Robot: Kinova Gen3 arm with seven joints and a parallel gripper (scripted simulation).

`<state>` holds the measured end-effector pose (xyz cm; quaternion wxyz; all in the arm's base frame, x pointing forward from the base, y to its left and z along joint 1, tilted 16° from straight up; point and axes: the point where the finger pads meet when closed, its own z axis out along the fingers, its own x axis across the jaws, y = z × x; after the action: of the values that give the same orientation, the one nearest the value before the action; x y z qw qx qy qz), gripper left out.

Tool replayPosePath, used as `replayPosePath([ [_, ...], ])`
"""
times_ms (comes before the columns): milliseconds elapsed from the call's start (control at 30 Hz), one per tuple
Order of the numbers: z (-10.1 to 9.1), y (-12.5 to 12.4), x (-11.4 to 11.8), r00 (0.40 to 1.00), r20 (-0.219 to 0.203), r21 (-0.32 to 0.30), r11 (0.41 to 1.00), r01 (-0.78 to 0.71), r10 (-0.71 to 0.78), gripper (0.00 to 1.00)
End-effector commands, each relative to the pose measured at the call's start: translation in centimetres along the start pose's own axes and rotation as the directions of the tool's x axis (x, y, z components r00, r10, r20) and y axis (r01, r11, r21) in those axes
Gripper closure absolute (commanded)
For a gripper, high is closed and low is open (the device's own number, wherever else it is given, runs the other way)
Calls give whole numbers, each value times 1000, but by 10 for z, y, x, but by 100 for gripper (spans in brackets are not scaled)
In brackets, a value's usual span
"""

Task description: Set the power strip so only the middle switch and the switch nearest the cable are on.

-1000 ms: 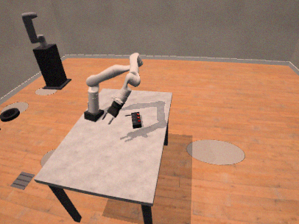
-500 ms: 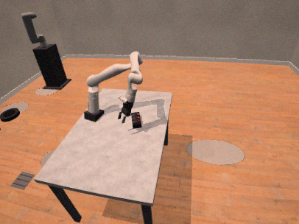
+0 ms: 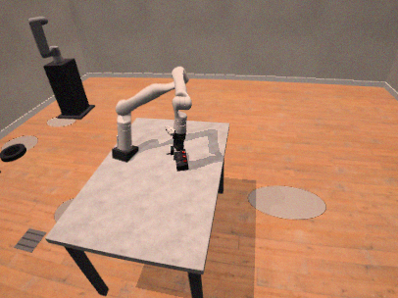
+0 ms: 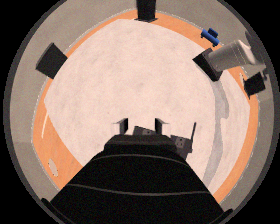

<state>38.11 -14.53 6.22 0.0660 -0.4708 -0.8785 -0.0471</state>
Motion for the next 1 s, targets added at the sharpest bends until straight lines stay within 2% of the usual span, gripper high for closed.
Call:
replayPosePath([
  [0, -1, 2, 1, 1000, 2, -2, 1000, 4, -4, 0],
  [967, 1, 44, 18, 992, -18, -104, 987, -126, 125, 0],
])
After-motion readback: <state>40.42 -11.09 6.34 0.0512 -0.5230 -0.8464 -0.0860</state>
